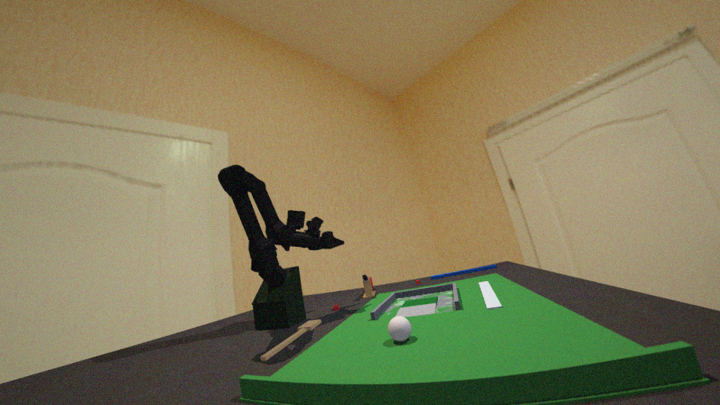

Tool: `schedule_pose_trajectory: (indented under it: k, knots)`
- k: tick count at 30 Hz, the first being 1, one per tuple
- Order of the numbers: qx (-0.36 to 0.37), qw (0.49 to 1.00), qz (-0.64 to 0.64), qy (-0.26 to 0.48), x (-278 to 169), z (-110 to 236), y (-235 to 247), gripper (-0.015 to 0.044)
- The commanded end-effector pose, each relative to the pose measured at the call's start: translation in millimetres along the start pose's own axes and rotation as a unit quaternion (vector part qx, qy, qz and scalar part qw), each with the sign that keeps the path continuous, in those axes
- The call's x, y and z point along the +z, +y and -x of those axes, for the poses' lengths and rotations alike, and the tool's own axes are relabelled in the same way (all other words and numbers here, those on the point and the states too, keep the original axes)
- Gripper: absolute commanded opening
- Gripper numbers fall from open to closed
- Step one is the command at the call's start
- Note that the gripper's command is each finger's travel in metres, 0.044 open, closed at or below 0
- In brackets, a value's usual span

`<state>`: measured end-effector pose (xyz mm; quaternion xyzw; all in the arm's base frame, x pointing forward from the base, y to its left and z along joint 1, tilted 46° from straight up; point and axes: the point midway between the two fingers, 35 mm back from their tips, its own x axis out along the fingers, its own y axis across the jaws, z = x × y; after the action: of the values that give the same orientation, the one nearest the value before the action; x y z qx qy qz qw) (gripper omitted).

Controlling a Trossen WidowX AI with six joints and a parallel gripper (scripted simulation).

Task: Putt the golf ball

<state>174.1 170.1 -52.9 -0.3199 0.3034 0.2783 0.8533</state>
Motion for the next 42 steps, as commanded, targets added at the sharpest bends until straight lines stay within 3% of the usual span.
schedule_pose_trajectory:
  k: [1,14,29,33,42]
  knots:
    - [0.000,1.000,0.003,0.003,0,-1,0,0.0426]
    - [0.041,0.947,0.190,0.255,-21,-92,14,0.0440]
    - [0.204,0.761,0.345,0.511,-53,-136,-4,0.0440]
    - [0.253,0.706,0.364,0.552,-58,-137,-13,0.0440]
    - [0.255,0.703,0.365,0.554,-78,-141,-17,0.0440]
